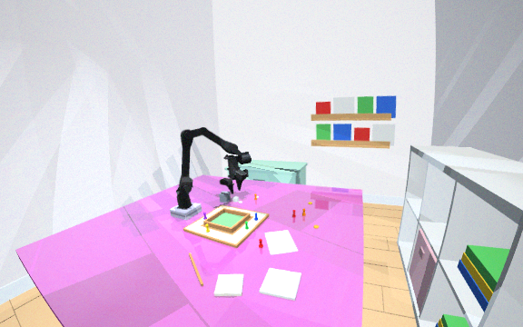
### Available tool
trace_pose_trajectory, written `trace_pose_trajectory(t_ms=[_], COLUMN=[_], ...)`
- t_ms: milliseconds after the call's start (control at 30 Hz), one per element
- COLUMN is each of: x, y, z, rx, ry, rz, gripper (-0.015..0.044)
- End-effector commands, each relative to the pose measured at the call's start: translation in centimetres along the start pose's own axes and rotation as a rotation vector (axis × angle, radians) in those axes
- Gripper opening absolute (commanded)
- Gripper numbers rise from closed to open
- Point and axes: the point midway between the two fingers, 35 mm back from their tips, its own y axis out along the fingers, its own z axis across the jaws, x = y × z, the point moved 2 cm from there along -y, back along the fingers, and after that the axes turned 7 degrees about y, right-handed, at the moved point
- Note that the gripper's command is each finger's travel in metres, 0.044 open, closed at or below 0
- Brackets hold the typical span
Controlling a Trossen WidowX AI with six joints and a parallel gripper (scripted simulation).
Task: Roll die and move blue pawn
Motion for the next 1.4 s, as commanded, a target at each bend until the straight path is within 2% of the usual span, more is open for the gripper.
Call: trace_pose_trajectory(t_ms=[0,833,1033,1267,1367], x=[-0.2,-0.3,-0.3,-0.3,-0.3], y=[1.4,4.6,4.6,4.6,4.3], z=[-0.3,-0.4,-0.4,-0.4,-0.3], rx=[-0.017,-0.017,-0.017,-0.017,-0.017], ry=[0.004,0.004,0.004,0.004,0.004], rz=[0.010,0.010,0.010,0.010,0.010], gripper=[0.0275,0.0275,0.0118,0.0071,0.0000])
